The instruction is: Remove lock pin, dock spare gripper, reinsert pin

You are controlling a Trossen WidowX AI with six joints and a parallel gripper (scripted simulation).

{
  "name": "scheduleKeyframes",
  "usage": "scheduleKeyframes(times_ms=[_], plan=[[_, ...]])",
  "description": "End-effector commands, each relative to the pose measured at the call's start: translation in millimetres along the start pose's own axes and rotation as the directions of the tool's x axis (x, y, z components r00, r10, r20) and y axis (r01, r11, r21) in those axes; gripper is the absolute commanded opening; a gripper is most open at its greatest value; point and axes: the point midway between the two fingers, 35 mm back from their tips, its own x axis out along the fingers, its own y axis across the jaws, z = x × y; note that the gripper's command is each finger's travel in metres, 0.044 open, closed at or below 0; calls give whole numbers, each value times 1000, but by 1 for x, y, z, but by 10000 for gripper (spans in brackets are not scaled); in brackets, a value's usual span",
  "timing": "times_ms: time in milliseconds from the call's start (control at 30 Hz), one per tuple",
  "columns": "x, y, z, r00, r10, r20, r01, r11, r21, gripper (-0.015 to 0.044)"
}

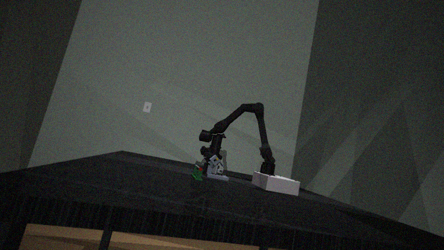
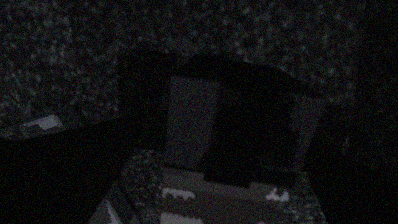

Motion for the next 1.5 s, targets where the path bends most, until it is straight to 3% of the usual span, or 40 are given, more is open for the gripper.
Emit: scheduleKeyframes(times_ms=[0,133,433,700,900,1133,1300,1467], plan=[[6,-1,-3,1000,-4,-10,4,1000,7,440],[6,-1,-3,1000,-4,-10,4,1000,7,440],[6,-1,-3,1000,-4,-10,4,1000,7,204],[6,-1,-3,1000,-4,-10,4,1000,7,150],[-7,0,-1,1000,-4,-10,4,1000,7,0],[-43,0,-2,1000,-4,-10,4,1000,7,0],[-37,0,-2,1000,-3,-12,3,1000,18,0],[-37,-1,-3,1000,-3,-12,4,990,140,0]])
